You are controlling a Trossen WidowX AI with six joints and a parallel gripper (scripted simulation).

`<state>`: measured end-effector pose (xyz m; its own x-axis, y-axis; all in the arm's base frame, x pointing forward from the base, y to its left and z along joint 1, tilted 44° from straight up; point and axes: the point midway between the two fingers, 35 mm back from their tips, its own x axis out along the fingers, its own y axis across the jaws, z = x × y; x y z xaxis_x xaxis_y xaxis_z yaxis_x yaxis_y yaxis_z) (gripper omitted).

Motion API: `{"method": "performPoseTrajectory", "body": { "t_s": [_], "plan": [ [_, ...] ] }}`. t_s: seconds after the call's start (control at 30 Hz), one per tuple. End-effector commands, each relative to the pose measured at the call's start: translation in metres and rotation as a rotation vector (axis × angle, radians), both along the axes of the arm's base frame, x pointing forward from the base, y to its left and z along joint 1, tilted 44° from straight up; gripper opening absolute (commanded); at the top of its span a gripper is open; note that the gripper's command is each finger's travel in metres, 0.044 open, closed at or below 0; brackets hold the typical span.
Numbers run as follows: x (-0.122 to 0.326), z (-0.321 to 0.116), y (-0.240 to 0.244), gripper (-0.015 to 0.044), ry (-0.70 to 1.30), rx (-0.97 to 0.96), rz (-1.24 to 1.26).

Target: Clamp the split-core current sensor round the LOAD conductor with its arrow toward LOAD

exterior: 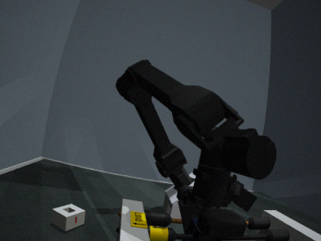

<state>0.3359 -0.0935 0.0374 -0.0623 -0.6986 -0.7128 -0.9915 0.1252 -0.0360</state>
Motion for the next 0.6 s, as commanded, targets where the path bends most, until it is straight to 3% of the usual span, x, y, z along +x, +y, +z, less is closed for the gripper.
{"method": "performPoseTrajectory", "body": {
  "t_s": [0.0, 0.57],
  "plan": [
    [0.000, 0.007, 0.012, 0.0440, -0.079, 0.000, 0.096],
    [0.003, -0.002, 0.010, 0.0440, -0.179, -0.003, 0.200]
  ]
}}
